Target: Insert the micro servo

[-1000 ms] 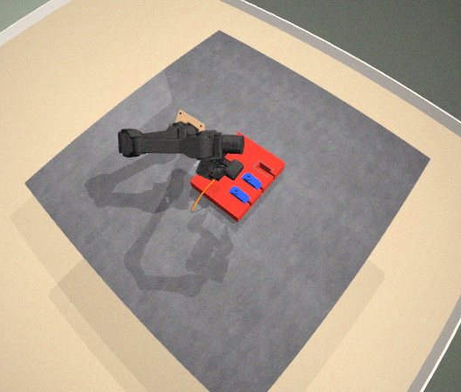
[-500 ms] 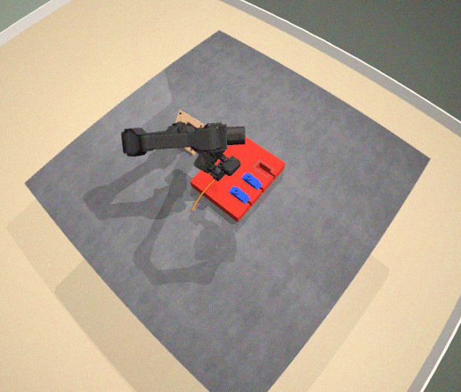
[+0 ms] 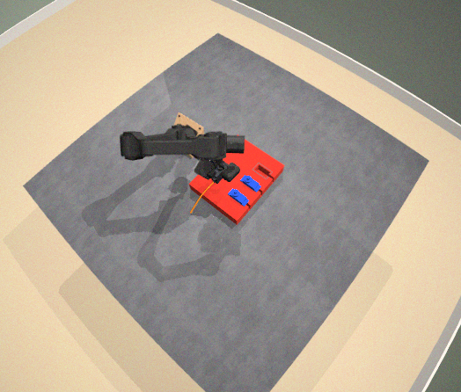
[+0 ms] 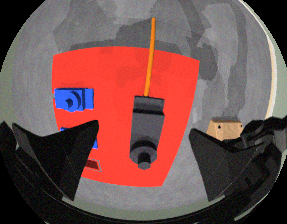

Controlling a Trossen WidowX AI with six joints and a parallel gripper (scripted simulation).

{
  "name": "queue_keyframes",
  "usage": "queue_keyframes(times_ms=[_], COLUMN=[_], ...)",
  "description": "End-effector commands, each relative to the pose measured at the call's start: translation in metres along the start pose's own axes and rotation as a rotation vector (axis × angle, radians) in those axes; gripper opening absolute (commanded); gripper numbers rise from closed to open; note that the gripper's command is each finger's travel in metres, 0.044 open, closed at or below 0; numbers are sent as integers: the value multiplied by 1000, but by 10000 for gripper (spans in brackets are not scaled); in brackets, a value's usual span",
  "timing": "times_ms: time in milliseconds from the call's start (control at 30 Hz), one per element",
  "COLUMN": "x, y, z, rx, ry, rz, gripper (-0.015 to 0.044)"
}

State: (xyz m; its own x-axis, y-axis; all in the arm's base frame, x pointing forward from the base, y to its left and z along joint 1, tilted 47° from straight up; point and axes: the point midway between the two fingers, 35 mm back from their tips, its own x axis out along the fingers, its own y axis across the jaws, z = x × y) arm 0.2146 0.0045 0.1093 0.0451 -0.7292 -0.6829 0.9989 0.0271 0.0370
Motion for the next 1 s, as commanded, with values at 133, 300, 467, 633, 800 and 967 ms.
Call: queue_keyframes(times_ms=[133, 300, 467, 633, 800, 967], x=[12, 12, 12, 12, 12, -4], y=[-1, -1, -1, -1, -1, -1], z=[1, 1, 1, 1, 1, 1], rx=[0, 0, 0, 0, 0, -1], ry=[-2, -2, -2, -2, -2, -1], rz=[5, 5, 5, 5, 5, 5], gripper=[440, 335, 204, 112, 59, 0])
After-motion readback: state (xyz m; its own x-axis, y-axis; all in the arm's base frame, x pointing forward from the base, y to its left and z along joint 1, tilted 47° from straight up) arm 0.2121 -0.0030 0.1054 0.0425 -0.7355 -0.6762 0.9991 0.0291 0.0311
